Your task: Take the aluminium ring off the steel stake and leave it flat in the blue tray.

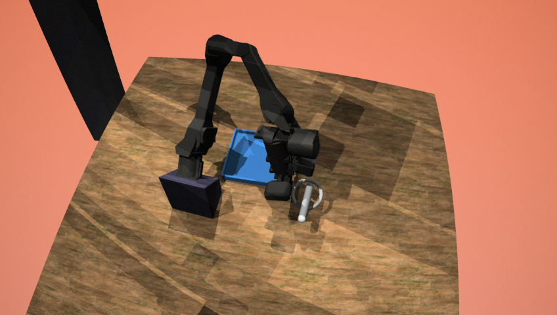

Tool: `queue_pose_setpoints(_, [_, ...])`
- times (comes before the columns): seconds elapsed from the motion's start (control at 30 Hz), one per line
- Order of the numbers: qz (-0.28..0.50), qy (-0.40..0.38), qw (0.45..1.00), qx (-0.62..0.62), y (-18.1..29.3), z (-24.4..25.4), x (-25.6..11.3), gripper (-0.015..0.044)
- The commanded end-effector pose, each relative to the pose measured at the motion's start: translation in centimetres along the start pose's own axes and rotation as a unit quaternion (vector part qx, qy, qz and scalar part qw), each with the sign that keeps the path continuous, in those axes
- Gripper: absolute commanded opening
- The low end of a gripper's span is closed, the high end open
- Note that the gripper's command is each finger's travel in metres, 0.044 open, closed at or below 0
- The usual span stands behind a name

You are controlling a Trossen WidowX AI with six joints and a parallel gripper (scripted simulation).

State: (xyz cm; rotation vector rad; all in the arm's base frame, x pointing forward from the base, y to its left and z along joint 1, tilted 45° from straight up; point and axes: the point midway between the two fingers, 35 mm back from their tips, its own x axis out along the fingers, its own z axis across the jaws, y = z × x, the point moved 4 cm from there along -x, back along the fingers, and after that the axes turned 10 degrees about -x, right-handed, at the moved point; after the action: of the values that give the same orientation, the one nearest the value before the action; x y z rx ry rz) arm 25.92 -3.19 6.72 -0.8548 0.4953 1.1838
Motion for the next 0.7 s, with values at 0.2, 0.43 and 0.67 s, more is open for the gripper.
queue_pose_setpoints(0.2, [-0.007, -0.021, 1.0, 0.005, -0.1, -0.9, -0.4, 0.0])
queue_pose_setpoints(0.43, [-0.012, -0.046, 0.999, 0.011, 0.1, -1.9, -0.4, 0.0])
queue_pose_setpoints(0.67, [-0.017, -0.065, 0.998, 0.016, 0.3, -2.6, -0.3, 0.0])
